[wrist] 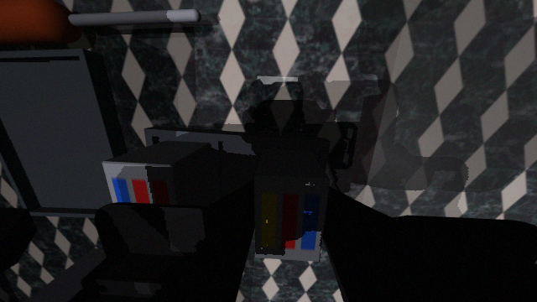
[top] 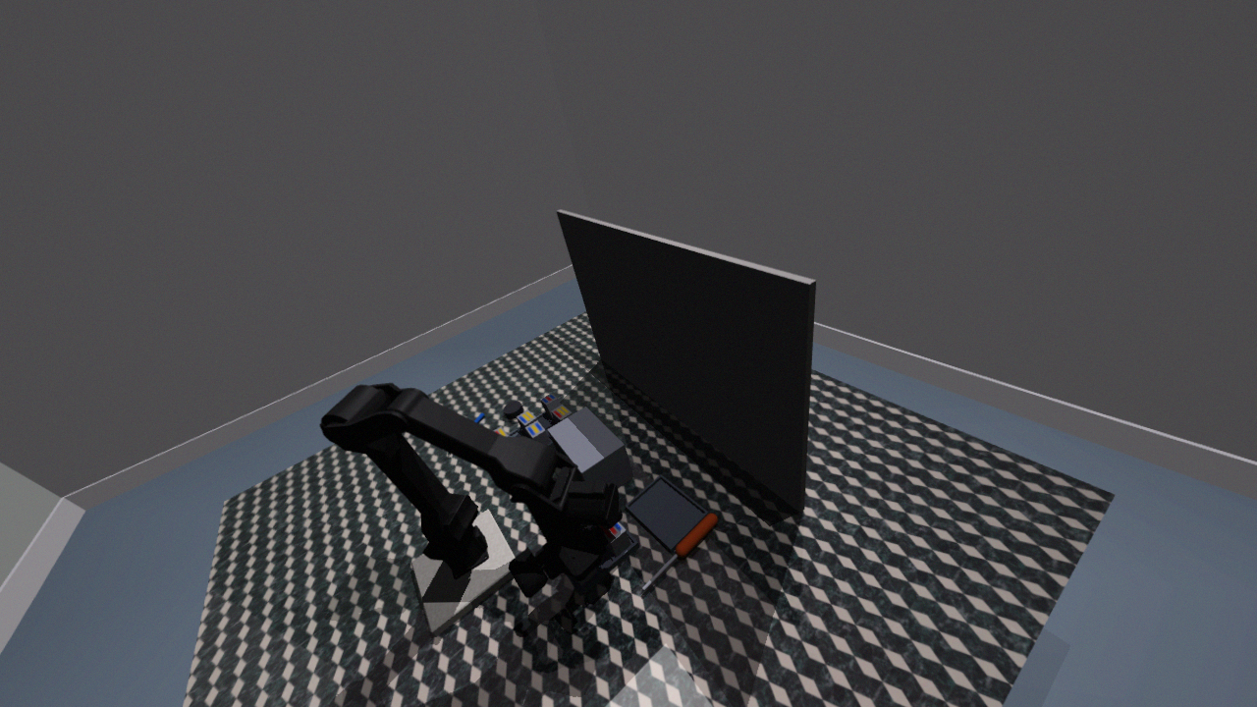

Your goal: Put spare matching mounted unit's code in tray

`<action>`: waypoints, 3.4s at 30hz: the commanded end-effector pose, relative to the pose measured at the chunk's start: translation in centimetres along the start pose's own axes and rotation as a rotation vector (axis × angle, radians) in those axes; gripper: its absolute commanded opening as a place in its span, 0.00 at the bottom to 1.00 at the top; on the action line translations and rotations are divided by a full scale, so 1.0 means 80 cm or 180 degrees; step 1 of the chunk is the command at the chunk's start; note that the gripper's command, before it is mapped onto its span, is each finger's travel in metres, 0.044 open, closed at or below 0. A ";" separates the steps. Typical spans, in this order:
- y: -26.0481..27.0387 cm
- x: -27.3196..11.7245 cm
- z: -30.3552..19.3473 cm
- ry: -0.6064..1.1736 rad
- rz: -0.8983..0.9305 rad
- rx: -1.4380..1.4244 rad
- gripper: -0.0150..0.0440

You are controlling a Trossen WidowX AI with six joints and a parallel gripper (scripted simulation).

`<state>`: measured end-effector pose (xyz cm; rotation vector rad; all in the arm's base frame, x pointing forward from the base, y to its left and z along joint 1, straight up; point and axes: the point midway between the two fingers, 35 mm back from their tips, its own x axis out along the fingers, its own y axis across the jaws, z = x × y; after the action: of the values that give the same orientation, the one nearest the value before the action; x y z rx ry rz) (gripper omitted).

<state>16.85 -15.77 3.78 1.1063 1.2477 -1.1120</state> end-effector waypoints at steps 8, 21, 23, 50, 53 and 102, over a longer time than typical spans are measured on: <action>0.003 -0.038 0.003 0.0002 0.0000 0.0007 0.25; 0.000 -0.099 0.000 0.0008 -0.0005 0.0019 0.25; 0.000 -0.099 0.000 0.0008 -0.0005 0.0019 0.25; 0.009 -0.192 0.006 0.0006 -0.0003 0.0019 0.25; 0.025 -0.196 0.012 0.0004 0.0001 0.0019 0.25; 0.225 -0.185 0.028 -0.0006 0.0057 0.0019 0.25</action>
<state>34.71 -15.41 19.11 1.1120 1.2308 -1.0998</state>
